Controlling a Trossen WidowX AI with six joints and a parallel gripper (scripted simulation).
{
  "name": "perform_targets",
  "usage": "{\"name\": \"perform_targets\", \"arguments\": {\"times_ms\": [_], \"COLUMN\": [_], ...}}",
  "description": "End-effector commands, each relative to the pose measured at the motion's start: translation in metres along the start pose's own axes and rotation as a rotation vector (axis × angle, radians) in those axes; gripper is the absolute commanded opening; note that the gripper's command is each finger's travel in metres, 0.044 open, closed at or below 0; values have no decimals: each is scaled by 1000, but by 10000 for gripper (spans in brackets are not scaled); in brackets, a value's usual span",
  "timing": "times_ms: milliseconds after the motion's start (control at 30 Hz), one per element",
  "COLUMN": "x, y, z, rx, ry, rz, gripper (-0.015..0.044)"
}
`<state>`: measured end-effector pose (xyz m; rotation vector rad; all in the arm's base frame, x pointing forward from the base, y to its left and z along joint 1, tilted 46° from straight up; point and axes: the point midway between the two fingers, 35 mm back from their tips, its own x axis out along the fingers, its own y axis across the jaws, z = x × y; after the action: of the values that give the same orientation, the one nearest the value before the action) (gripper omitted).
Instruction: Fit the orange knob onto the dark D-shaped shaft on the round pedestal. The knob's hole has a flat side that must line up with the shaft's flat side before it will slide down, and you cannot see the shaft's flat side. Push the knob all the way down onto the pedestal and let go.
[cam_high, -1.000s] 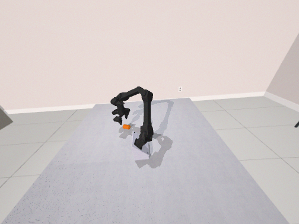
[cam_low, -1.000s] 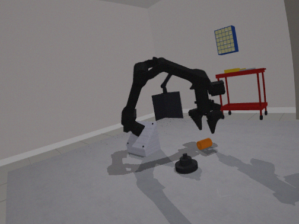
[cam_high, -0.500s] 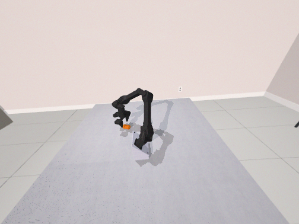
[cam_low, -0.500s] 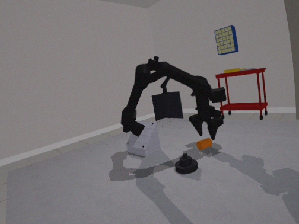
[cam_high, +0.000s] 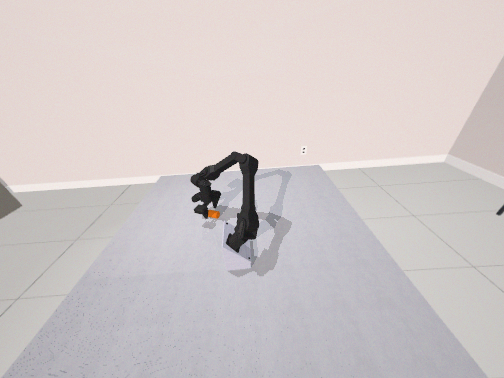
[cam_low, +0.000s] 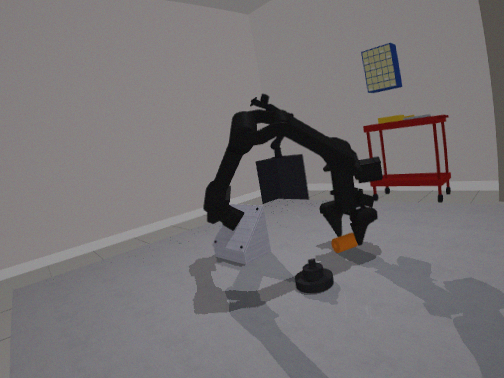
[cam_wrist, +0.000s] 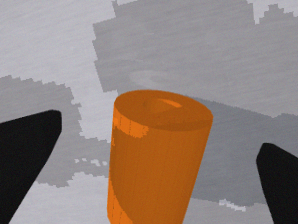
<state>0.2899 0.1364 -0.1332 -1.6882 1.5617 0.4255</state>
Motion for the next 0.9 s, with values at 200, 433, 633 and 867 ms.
{"name": "perform_targets", "arguments": {"times_ms": [200, 433, 633, 867], "x": [11, 11, 11, 11], "y": [1, 1, 1, 1], "z": [-1, -1, -1, -1], "rx": [-9, -9, -9, -9], "ry": [7, 7, 7, 7], "rz": [-3, -3, -3, -3], "gripper": [387, 240, 240, 193]}}
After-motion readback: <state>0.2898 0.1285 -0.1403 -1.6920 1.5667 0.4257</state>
